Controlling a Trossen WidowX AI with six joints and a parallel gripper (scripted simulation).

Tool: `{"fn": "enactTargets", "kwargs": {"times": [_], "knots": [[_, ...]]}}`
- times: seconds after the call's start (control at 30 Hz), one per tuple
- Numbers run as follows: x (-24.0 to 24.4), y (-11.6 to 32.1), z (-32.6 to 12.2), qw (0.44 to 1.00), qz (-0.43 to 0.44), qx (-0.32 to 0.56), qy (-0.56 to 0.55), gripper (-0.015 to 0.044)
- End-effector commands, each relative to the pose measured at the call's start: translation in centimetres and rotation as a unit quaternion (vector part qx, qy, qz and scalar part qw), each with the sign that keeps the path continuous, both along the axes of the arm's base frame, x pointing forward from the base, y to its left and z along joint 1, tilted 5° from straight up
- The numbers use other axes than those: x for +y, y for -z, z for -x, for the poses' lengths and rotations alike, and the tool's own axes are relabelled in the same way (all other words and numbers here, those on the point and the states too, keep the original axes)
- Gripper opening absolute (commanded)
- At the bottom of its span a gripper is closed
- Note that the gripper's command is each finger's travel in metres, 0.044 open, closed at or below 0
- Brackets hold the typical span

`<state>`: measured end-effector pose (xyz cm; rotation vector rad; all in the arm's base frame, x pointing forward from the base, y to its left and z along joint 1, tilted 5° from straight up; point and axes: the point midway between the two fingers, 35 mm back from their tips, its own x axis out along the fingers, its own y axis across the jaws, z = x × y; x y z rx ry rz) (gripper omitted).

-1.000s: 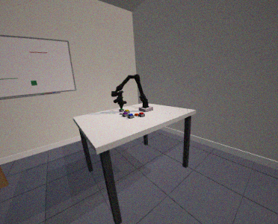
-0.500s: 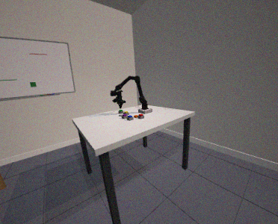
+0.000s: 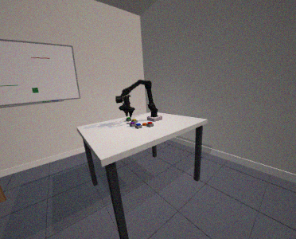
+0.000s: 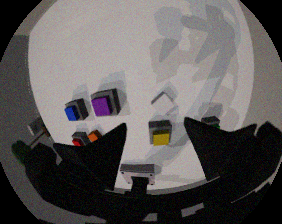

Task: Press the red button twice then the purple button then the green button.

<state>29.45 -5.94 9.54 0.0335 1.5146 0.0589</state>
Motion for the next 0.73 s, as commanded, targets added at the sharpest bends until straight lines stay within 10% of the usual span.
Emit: {"fn": "enactTargets", "kwargs": {"times": [0.0, 0.47, 0.7], "knots": [[5.3, -1.4, -0.5, 1.000, 0.003, -0.002, 0.003, 0.0400], [24.0, -5.5, 5.2, 1.000, -0.007, -0.015, 0.000, 0.0400], [25.7, -6.0, 6.6, 1.000, -0.010, -0.016, -0.001, 0.0400]]}}
